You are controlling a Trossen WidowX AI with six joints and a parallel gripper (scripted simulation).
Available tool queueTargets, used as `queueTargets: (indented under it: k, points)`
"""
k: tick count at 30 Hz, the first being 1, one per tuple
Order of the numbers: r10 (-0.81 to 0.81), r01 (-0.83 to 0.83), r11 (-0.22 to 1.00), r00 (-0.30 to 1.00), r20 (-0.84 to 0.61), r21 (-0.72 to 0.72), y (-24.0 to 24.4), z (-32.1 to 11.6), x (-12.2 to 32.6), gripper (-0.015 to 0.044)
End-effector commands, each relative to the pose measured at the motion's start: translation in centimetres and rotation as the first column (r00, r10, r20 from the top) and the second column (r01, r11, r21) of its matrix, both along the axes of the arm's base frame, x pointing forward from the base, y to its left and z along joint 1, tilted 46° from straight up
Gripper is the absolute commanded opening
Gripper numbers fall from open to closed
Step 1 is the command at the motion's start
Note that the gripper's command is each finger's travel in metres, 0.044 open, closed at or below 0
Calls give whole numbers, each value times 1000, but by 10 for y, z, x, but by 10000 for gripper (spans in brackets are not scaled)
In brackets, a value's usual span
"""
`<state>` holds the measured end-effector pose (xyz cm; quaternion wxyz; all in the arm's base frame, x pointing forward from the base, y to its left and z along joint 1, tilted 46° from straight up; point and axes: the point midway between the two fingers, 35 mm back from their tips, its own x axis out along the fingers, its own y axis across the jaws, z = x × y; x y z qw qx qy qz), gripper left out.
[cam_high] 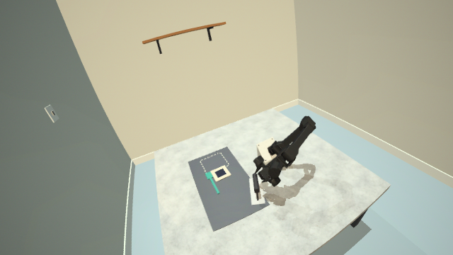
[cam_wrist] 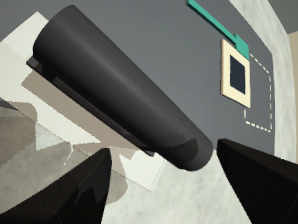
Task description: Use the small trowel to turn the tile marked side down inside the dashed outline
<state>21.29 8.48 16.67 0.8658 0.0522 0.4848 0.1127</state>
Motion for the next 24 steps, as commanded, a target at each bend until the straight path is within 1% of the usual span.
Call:
queueTargets:
  k: [1,10,18,24]
  points:
    - [106,-99,991,991,78,-92,1,-3,-3,300]
    - [306,-244,928,930,202,-282,2,-3,-5,300]
    - [466,-316,834,843,270,-452,4,-3,-7,300]
    - [478,-319,825,835,274,-466,4,-3,-8,300]
